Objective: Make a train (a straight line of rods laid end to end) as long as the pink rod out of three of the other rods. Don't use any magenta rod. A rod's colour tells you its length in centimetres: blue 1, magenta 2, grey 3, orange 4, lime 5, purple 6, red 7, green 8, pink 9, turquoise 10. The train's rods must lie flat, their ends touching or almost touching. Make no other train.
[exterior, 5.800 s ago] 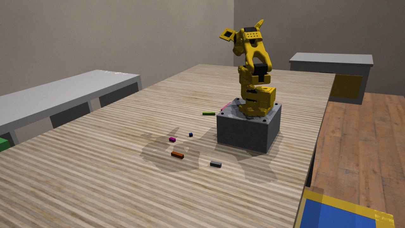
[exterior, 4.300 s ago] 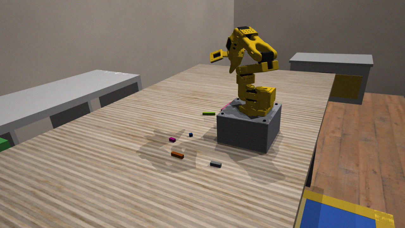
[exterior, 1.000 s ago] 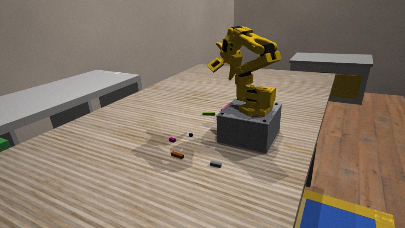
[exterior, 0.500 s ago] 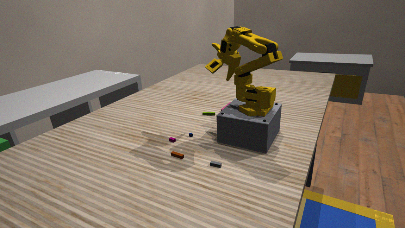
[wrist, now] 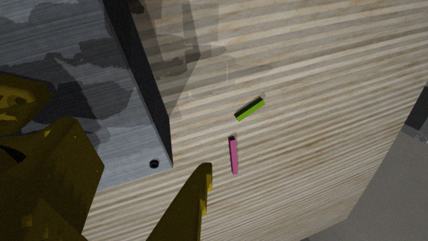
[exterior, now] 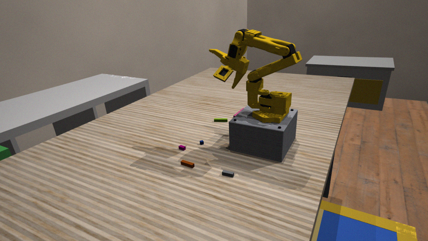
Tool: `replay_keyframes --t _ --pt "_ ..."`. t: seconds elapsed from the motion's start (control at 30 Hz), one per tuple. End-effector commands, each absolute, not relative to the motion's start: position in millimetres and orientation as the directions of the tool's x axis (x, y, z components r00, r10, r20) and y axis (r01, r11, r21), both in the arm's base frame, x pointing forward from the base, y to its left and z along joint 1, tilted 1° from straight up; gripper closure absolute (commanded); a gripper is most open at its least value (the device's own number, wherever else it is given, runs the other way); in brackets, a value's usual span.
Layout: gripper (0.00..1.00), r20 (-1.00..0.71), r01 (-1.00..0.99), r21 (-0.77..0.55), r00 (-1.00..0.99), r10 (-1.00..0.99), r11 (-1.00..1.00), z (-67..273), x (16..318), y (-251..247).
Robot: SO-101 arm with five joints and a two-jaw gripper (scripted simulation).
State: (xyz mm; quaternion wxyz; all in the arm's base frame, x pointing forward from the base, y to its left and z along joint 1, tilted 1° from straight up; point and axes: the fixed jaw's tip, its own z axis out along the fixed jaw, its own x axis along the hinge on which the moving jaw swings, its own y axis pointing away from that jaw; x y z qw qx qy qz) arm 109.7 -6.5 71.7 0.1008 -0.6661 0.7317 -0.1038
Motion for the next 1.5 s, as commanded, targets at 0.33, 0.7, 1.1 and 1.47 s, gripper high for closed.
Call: replay_keyframes --t 0.33,0.7,1.1,1.47 --pt "0.0 -0.012 -0.957 -0.289 -0.028 -1.0 0.03 74.0 110.2 1.1" --pt "0.0 -0.012 -0.957 -0.289 -0.028 -1.0 0.03 74.0 110.2 1.1" --pt "0.0 -0.015 -0.955 -0.292 -0.039 -0.999 0.042 74.2 110.8 1.2" --pt "0.0 -0.017 -0.954 -0.296 -0.045 -0.999 0.048 74.3 111.4 1.2"
